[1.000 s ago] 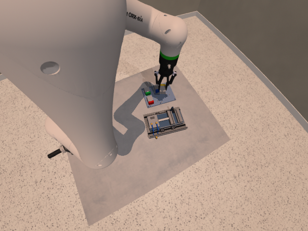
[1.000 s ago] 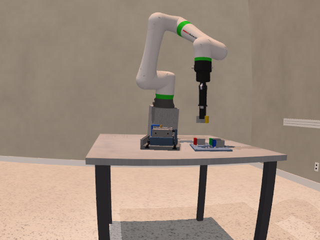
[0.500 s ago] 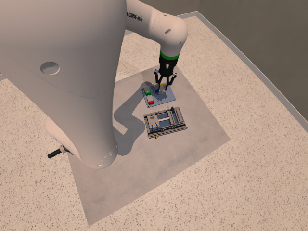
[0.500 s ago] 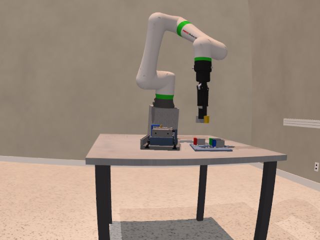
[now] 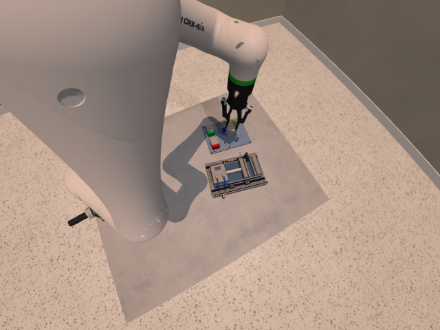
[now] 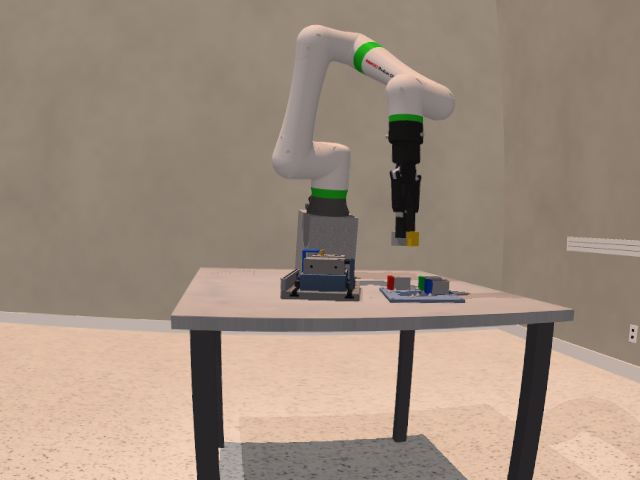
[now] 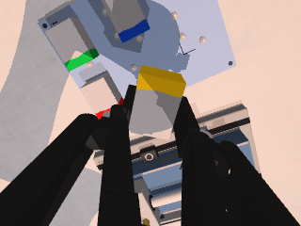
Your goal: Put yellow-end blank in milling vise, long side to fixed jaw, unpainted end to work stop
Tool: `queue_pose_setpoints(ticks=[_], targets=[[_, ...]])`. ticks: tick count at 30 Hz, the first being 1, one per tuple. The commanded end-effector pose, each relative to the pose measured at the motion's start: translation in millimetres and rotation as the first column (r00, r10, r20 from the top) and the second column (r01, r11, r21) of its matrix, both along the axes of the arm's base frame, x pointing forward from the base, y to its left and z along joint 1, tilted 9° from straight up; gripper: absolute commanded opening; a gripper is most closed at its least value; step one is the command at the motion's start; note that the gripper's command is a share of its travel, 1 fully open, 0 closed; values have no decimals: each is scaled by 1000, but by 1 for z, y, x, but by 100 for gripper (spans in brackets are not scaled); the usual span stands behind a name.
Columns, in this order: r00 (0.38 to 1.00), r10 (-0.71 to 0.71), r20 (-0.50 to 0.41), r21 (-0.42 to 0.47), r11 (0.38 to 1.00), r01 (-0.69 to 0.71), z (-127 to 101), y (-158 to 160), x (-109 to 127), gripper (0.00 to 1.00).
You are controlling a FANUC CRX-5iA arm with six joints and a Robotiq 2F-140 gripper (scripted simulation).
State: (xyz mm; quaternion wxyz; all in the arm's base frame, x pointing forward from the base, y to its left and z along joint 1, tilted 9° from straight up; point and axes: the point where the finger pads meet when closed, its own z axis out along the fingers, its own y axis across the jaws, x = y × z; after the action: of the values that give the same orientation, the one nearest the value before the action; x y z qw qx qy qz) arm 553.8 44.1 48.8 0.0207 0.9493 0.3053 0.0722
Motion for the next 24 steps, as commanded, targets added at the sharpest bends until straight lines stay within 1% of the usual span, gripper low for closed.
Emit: queue_pose_setpoints(ticks=[1, 9, 12, 24], targets=[[998, -60, 2, 8, 998, 60, 1, 0, 1, 10], [984, -180, 0, 25, 983, 180, 1, 0, 1, 10], [985, -171, -1, 26, 985, 171, 1, 0, 1, 10], [938, -347, -7, 49, 937, 347, 1, 0, 1, 10]])
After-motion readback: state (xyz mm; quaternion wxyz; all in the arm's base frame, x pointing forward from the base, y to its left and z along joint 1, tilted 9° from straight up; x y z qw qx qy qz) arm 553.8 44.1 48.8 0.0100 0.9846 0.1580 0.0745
